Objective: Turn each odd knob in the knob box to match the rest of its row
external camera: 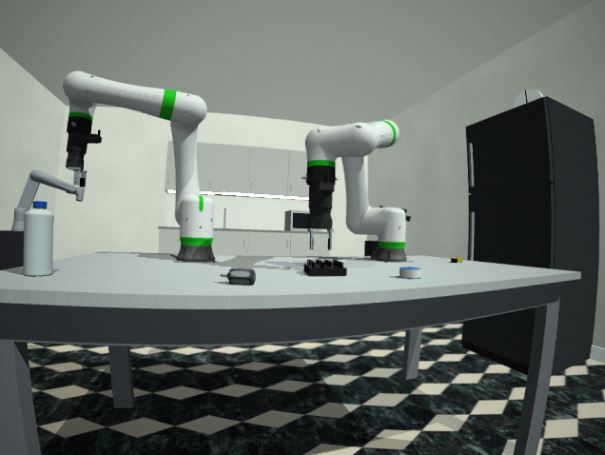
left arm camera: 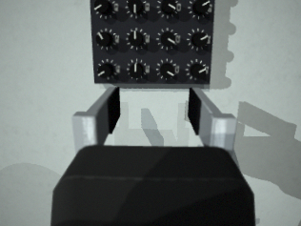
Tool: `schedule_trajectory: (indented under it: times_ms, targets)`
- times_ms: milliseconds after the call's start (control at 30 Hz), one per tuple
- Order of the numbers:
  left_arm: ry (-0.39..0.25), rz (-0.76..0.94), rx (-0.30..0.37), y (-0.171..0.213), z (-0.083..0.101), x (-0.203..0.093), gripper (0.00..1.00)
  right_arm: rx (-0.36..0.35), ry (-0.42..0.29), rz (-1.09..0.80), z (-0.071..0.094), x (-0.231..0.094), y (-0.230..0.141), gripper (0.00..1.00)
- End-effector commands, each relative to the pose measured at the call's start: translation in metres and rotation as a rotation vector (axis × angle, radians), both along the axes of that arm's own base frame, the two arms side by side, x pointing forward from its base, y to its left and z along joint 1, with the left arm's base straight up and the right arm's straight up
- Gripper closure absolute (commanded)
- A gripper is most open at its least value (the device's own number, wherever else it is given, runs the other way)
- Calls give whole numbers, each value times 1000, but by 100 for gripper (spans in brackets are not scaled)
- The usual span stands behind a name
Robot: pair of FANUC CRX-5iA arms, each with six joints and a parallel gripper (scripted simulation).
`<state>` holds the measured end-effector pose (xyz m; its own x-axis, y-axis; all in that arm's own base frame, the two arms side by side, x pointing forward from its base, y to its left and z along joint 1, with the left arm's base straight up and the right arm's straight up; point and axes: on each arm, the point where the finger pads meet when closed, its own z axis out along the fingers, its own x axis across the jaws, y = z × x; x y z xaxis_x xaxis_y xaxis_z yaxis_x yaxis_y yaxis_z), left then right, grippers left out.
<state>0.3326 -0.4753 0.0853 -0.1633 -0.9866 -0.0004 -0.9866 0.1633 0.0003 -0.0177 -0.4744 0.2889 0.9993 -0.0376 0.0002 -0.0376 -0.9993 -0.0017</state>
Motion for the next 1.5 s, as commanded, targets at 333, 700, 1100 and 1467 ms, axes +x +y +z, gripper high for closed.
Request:
schedule_trajectory:
  times_ms: [333,700,1100,1467]
  targets:
    - [-1,0,-2,-1,1,0,0,-2,0,0,1,0,0,0]
    - [-1,3,-2,-1,1,0,0,-2,0,0,1,0,0,0]
    - [-1,348,-2,9,6,16,0,-2,0,0,1,0,0,0]
    - [-1,731,-2,19,11,30,0,-2,0,0,1,0,0,0]
